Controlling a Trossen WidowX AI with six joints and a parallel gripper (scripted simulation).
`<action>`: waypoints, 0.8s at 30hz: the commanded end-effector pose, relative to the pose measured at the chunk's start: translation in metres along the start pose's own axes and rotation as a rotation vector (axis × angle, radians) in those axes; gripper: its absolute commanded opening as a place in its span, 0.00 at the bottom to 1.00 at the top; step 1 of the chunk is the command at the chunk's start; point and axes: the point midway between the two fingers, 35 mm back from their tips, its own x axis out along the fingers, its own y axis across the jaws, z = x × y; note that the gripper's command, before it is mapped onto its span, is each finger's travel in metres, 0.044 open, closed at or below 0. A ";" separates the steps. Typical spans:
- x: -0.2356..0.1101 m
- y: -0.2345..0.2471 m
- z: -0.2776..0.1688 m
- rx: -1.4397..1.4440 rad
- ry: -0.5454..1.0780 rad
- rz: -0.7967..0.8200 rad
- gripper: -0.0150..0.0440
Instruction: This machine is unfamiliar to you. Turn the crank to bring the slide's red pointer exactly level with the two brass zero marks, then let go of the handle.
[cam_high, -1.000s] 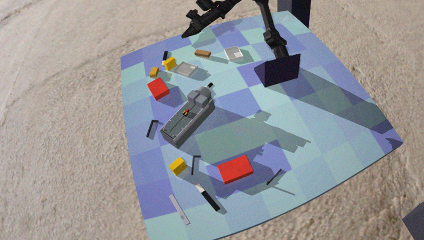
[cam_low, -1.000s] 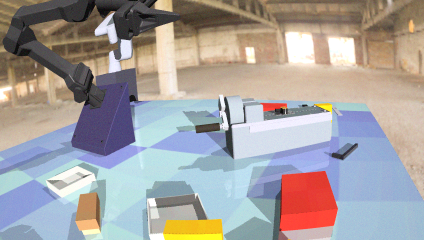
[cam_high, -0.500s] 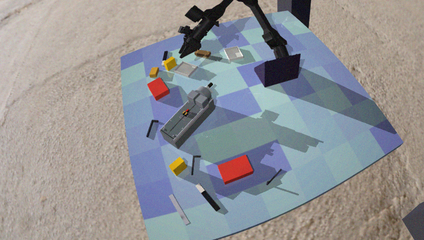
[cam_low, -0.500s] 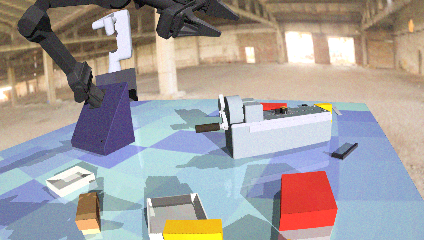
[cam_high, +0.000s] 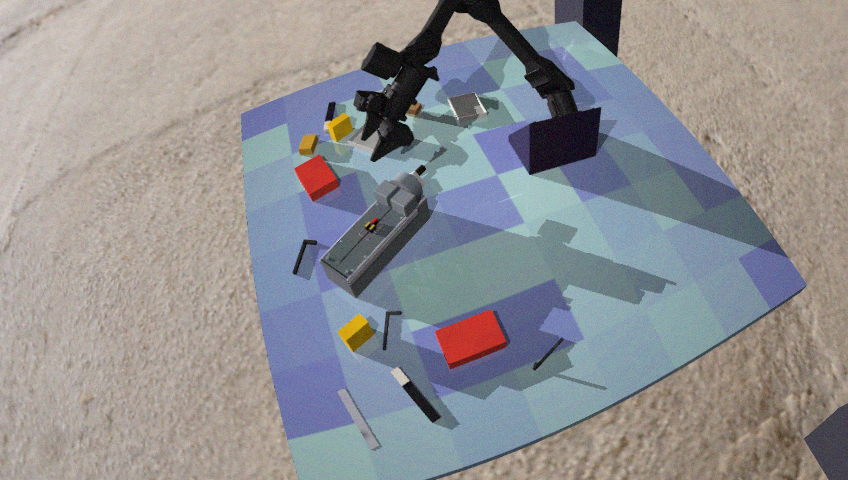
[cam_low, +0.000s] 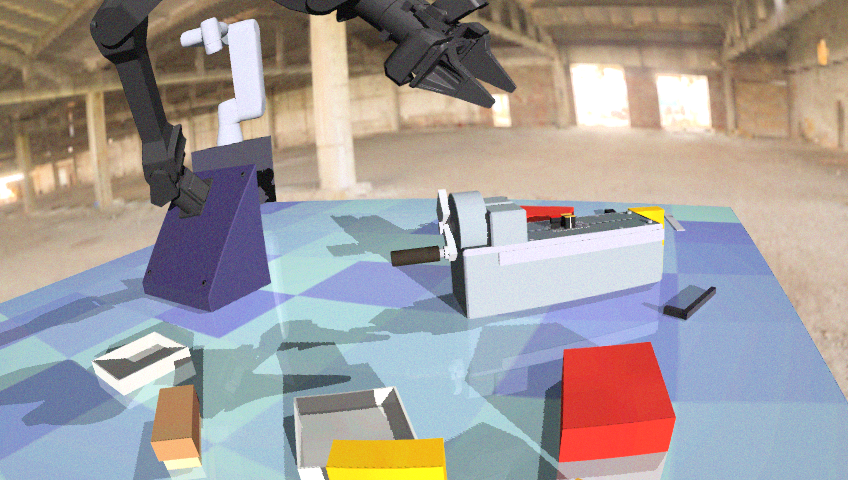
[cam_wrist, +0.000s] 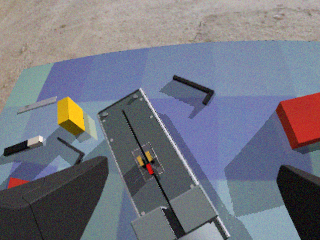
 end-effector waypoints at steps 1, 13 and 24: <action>0.011 0.017 -0.009 -0.069 0.043 -0.038 1.00; 0.039 0.046 -0.034 -0.212 0.118 -0.128 1.00; 0.071 0.037 -0.065 -0.214 0.117 -0.131 1.00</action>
